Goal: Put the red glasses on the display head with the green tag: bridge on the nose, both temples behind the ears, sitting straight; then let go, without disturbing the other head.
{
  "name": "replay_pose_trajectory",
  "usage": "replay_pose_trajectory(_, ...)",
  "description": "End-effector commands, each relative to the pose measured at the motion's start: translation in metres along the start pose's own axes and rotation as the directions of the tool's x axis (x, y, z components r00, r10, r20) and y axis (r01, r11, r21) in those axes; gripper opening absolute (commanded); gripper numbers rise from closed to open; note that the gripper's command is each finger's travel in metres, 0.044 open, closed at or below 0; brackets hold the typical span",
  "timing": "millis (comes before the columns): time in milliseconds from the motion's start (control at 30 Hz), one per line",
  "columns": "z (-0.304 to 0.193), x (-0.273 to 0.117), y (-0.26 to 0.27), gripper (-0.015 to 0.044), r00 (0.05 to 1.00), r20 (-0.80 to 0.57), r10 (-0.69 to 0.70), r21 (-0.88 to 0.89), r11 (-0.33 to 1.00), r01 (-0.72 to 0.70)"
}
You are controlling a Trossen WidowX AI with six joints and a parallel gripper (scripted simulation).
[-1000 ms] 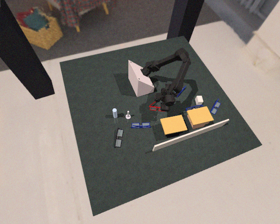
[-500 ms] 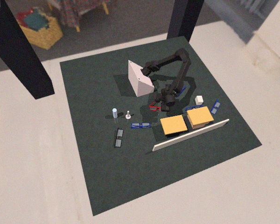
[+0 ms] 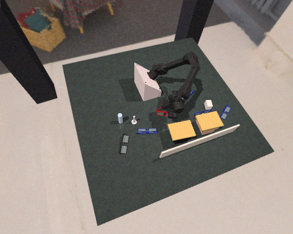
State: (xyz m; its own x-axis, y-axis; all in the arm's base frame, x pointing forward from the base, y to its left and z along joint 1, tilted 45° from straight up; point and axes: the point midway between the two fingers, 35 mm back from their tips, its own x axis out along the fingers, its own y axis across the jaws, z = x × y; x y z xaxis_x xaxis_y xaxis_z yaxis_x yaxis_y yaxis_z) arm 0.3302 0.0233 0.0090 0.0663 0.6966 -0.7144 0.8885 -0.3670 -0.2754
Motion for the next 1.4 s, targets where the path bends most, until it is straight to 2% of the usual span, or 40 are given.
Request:
replay_pose_trajectory(0, 0.001, 0.010, -0.001, 0.0120, 1.000, -0.002, -0.010, 0.008, 1.000, 0.010)
replay_pose_trajectory(467, 0.002, 0.031, -0.001, 0.0120, 1.000, -0.004, -0.011, 0.008, 1.000, 0.011)
replay_pose_trajectory(967, 0.002, 0.031, -0.006, 0.0120, 1.000, -0.004, -0.012, 0.008, 1.000, 0.012)
replay_pose_trajectory(1033, 0.002, 0.031, -0.003, 0.0067, 1.000, 0.000, -0.011, 0.006, 1.000, 0.011)
replay_pose_trajectory(1367, 0.002, 0.031, -0.003, 0.0001, 1.000, 0.000, -0.011, 0.006, 1.000, 0.011)
